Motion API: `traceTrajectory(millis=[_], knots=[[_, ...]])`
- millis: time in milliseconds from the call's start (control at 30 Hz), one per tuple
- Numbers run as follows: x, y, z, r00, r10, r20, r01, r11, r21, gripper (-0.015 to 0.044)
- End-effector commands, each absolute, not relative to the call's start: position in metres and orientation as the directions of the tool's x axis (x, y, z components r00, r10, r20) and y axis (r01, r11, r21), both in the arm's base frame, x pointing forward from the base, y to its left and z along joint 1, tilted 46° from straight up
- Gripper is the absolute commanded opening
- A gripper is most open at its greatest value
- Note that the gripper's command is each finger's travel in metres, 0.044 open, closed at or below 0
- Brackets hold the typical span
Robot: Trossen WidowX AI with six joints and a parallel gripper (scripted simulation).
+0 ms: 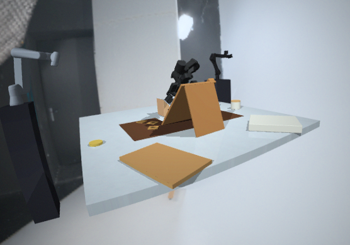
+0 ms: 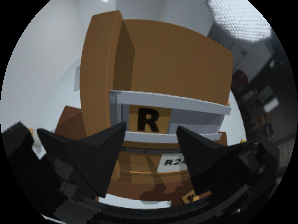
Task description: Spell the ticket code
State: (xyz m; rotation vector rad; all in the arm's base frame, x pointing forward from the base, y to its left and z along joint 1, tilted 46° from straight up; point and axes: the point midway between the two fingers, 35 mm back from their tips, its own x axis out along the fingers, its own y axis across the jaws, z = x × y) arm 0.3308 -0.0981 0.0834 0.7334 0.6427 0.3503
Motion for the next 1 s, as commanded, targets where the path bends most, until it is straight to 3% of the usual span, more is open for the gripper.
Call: traceTrajectory(millis=[0,967], knots=[[0.328,-0.100,0.085,0.757,0.506,-0.414,-0.079,0.700,0.710,0.0295],[0.315,-0.106,0.088,0.756,0.506,-0.415,-0.079,0.700,0.710,0.0295]])
